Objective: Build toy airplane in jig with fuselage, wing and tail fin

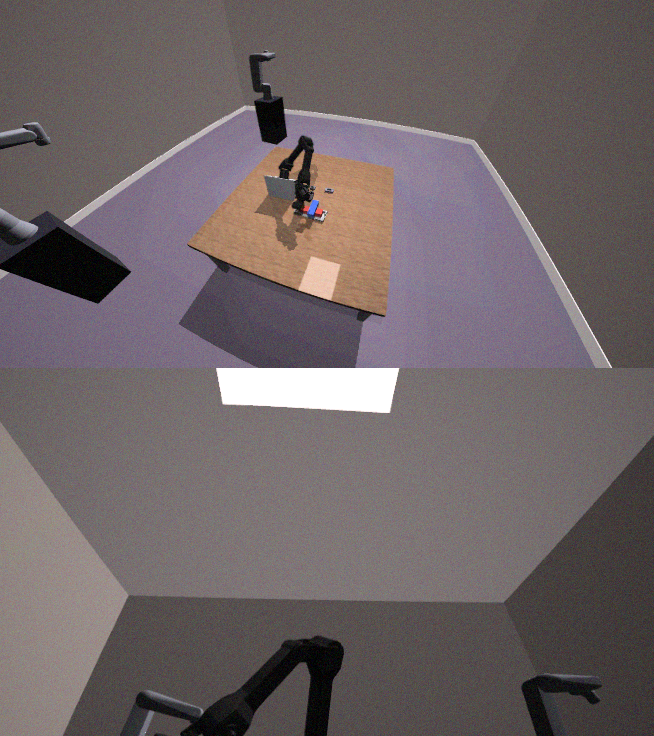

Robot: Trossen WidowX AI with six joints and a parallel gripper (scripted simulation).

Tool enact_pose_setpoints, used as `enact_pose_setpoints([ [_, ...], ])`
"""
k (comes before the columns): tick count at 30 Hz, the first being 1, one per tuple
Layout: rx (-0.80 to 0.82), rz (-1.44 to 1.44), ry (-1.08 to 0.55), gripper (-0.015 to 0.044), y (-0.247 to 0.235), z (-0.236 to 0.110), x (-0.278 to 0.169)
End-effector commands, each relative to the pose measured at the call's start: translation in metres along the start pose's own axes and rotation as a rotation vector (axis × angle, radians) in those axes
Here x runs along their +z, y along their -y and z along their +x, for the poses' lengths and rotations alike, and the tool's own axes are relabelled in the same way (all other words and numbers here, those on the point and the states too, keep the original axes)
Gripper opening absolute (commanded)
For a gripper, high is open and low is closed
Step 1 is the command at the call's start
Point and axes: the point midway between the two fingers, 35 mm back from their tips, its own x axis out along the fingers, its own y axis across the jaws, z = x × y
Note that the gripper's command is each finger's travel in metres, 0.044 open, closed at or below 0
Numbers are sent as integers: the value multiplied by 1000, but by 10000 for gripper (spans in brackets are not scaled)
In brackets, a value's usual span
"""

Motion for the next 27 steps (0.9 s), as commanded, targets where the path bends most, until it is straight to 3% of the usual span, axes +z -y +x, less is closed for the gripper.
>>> enact_pose_setpoints([
  [1,-1,-1,1,184,0,0,0],
  [4,-1,-1,1,260,0,0,0],
  [13,-1,0,1,260,0,-3,1],
  [19,-3,5,1,260,2,-89,0],
  [27,-2,5,1,260,3,-92,1],
])
